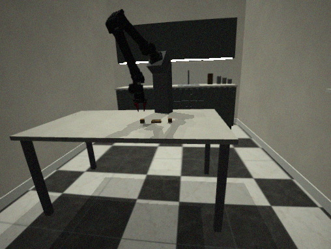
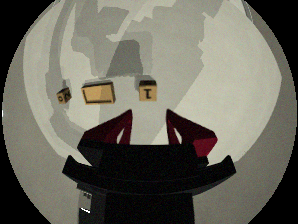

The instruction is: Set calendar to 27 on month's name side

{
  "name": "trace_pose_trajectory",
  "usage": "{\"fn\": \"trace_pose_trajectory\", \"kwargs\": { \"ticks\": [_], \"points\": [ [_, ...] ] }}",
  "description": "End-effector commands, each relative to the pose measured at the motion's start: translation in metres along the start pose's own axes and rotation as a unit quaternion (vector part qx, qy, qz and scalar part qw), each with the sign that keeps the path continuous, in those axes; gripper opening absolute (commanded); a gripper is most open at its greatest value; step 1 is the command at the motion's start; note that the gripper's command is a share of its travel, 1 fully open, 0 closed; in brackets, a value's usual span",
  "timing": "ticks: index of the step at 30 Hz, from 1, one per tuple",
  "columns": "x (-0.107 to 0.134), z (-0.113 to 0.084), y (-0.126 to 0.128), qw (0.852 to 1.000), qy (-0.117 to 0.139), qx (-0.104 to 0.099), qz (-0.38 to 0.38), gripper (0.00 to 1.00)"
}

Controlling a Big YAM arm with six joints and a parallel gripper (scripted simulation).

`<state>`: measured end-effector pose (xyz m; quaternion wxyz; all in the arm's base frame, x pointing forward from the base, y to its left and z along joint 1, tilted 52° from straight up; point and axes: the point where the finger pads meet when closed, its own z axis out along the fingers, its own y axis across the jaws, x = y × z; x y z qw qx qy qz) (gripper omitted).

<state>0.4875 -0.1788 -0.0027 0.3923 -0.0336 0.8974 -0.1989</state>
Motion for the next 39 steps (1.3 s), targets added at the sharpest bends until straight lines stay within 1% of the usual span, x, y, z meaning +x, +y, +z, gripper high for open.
{"fn": "trace_pose_trajectory", "kwargs": {
  "ticks": [1,13,19,27,29,30,32,39],
  "points": [
    [0.009,0.001,0.008,1.0,0.008,-0.008,-0.008,0.46],
    [0.001,0.004,0.004,1.0,0.0,-0.004,-0.007,0.46],
    [0.003,0.008,0.003,1.0,0.0,-0.003,-0.006,0.46],
    [0.003,0.018,-0.001,1.0,-0.001,0.0,-0.004,0.46],
    [0.003,0.018,-0.001,1.0,-0.001,0.0,-0.004,0.46],
    [0.007,0.018,0.001,1.0,0.005,-0.002,-0.004,0.46],
    [0.003,0.022,-0.002,1.0,-0.001,0.001,-0.004,0.46],
    [0.003,0.033,-0.001,1.0,0.0,0.0,-0.004,0.46]
  ]
}}
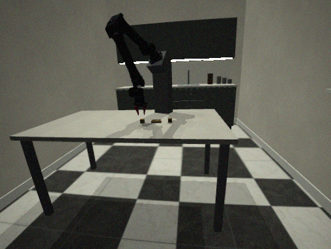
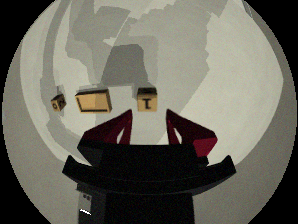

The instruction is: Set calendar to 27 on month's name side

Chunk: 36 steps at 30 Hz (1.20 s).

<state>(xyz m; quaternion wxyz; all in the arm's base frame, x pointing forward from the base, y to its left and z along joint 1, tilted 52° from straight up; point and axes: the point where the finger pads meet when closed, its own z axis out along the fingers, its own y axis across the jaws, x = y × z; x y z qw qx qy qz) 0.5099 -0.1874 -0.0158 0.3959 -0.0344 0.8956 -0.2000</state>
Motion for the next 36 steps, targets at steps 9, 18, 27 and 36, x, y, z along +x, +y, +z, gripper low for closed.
{"fn": "trace_pose_trajectory", "kwargs": {
  "ticks": [9,18,27,36],
  "points": [
    [0.008,0.017,0.0,1.0,0.005,-0.002,-0.004,0.46],
    [0.011,0.025,0.001,1.0,0.007,-0.003,-0.004,0.46],
    [0.015,0.026,0.003,1.0,0.01,-0.005,-0.004,0.46],
    [0.014,0.027,0.003,1.0,0.009,-0.004,-0.004,0.46]
  ]
}}
